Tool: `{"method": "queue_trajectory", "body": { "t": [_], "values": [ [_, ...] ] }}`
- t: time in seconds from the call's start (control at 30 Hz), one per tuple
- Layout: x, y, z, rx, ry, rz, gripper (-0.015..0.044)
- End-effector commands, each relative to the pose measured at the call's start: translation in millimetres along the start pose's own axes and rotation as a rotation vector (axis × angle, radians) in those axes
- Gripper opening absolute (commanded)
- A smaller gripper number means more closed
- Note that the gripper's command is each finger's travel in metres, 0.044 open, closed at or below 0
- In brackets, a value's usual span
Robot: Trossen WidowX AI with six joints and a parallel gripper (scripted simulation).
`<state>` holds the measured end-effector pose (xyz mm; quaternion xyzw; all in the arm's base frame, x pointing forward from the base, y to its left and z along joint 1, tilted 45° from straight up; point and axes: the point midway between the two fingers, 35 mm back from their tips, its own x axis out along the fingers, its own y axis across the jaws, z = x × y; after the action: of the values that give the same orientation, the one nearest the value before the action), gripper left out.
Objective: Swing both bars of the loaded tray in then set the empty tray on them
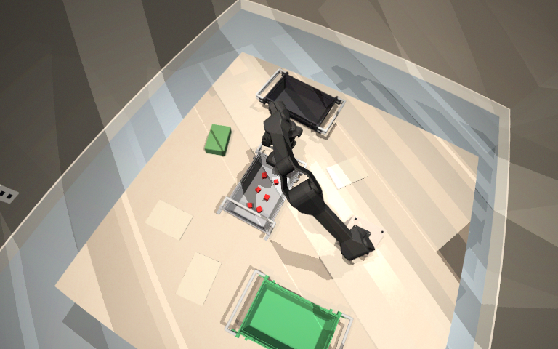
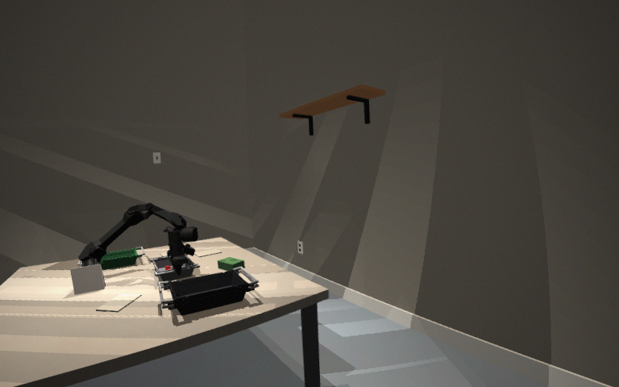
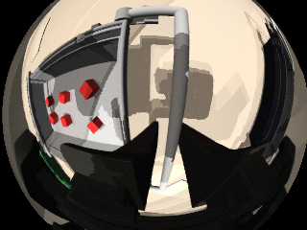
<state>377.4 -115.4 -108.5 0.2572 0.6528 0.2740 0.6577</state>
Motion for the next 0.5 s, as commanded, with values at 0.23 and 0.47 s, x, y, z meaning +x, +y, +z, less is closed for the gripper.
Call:
{"method": "queue_trajectory", "body": {
  "t": [0.23, 0.47],
  "values": [
    [-27, 21, 0, 0.004, -0.006, 0.003, 0.0088],
    [-30, 39, 0, 0.004, -0.006, 0.004, 0.0088]
  ]
}}
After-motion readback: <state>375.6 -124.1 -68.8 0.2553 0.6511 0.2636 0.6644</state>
